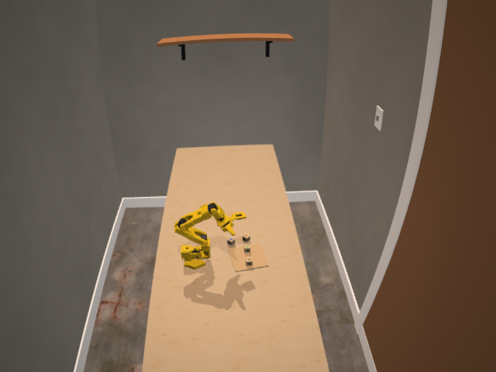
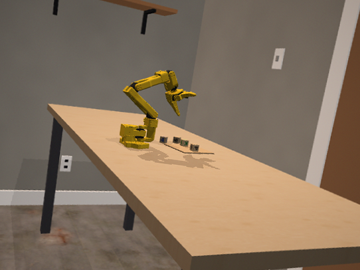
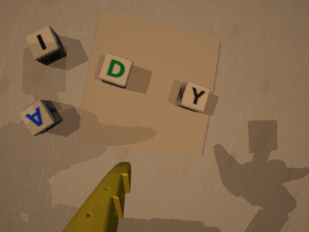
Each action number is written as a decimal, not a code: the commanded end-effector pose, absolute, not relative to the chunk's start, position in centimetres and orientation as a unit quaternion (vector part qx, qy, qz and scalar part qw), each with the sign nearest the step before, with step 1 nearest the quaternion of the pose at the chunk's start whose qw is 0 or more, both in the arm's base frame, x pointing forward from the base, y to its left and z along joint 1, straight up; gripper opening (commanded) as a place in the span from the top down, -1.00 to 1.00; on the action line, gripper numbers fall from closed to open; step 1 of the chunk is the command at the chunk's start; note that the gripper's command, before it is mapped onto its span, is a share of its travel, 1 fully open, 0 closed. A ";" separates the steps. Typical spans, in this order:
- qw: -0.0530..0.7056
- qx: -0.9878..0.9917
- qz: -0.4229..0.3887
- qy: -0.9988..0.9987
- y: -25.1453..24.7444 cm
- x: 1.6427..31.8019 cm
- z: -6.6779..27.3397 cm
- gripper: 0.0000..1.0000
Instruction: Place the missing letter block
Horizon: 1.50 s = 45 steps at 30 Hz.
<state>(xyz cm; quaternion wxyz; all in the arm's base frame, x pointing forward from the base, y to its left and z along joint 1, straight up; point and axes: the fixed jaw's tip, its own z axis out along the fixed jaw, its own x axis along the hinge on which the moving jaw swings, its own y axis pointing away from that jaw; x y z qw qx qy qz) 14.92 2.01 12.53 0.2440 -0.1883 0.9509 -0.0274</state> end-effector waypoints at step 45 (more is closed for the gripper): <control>0.178 -0.087 0.006 0.980 2.6 14.5 12.6 -0.71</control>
